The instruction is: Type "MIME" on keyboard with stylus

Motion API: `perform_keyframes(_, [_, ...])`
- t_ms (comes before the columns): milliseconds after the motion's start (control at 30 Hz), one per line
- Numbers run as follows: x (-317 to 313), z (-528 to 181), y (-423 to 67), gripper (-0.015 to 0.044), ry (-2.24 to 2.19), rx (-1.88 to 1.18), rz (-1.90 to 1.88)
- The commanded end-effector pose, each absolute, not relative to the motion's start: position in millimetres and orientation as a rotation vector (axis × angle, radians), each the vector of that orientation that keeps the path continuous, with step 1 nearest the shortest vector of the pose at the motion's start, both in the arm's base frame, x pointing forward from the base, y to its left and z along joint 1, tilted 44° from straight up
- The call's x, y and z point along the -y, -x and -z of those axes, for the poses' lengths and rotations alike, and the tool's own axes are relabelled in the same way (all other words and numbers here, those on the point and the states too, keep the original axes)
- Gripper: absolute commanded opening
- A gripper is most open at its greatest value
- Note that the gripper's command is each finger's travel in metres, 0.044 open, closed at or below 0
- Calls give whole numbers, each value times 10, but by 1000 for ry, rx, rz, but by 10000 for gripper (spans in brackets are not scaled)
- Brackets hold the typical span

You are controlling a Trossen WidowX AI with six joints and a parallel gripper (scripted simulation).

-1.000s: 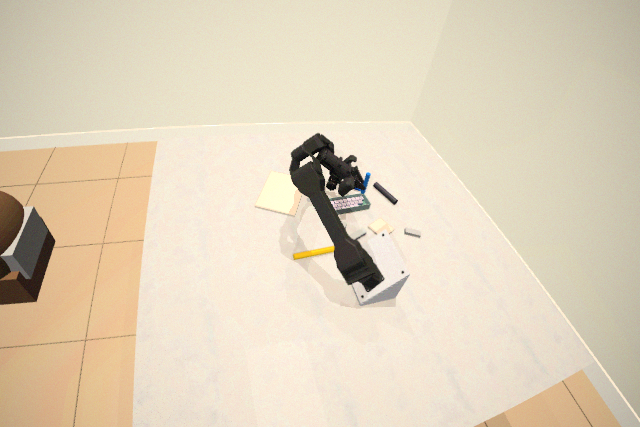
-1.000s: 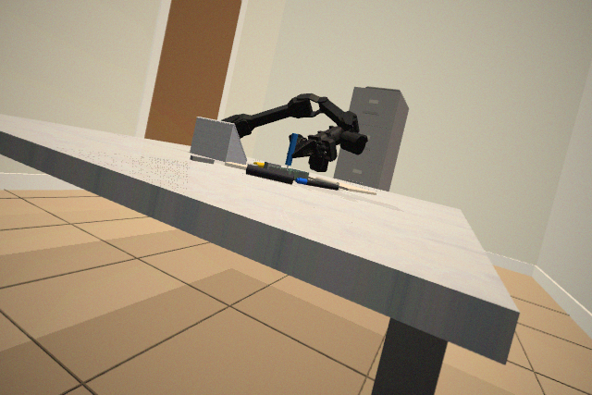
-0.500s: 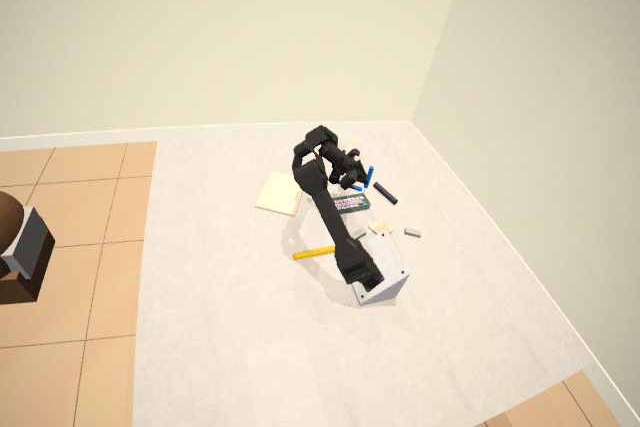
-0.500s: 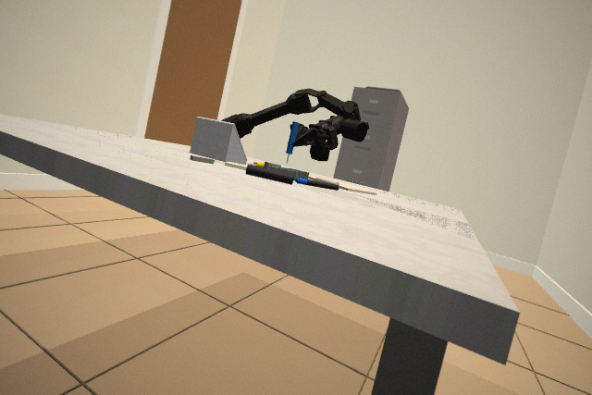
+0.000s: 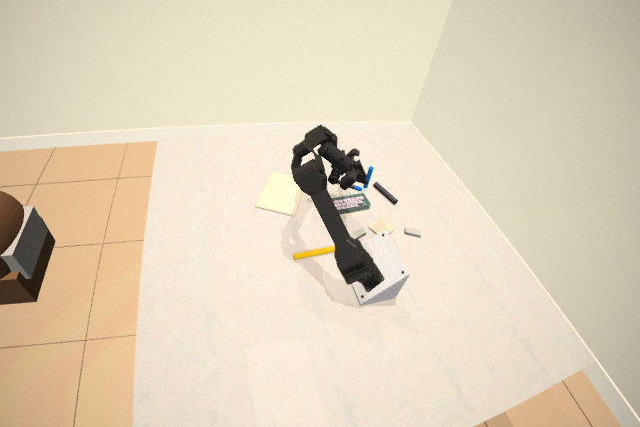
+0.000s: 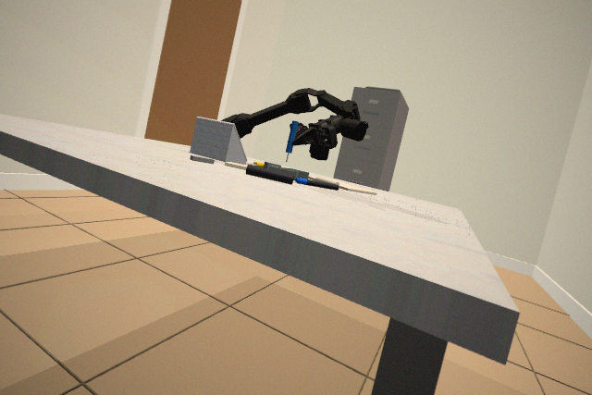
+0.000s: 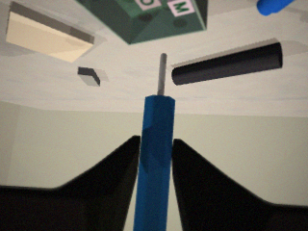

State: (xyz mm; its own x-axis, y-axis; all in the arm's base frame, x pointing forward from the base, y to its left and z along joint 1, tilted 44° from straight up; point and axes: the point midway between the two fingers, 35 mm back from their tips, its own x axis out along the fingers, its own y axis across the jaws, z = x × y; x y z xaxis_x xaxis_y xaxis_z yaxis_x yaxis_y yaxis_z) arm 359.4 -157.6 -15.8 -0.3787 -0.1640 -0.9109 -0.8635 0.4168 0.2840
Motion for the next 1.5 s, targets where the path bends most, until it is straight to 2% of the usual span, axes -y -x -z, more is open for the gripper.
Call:
perform_keyframes(0, [1490, 62, -3545, 0, 889, -1801, -1012])
perform_keyframes(367, [1197, -203, -3297, 0, 897, -1800, -1014])
perform_keyframes(1200, [1051, -63, -3310, 0, 897, -1799, -1014])
perform_keyframes(1300, [1052, -48, -3317, 79, 897, -1799, -1014])
perform_keyframes(1467, [1038, -29, -3321, 81, 897, -1799, -1014])
